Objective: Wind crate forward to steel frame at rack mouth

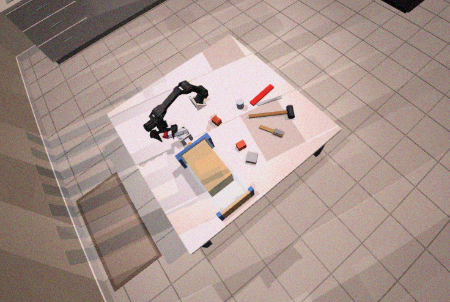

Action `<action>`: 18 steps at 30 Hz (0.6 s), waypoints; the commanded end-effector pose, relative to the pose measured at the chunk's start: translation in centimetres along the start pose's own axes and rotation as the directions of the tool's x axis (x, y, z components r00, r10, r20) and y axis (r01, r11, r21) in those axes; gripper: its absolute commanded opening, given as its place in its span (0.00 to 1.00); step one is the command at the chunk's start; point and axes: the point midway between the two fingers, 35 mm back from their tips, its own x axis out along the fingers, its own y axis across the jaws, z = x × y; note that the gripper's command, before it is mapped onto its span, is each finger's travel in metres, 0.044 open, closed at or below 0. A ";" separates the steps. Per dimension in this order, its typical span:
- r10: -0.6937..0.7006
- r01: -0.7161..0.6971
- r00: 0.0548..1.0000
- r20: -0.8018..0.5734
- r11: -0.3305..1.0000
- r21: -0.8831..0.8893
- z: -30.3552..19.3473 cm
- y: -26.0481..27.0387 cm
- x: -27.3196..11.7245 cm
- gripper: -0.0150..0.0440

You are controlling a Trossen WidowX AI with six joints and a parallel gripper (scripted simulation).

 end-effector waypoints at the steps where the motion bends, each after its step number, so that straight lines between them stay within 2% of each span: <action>1: -0.002 0.002 1.000 -0.003 1.000 0.000 -0.1 0.0 -0.2 1.00; 10: 0.000 0.000 1.000 0.000 1.000 0.000 -2.4 0.0 -5.4 1.00; 18: 0.001 -0.001 1.000 0.001 1.000 0.001 -2.5 -0.3 -6.7 1.00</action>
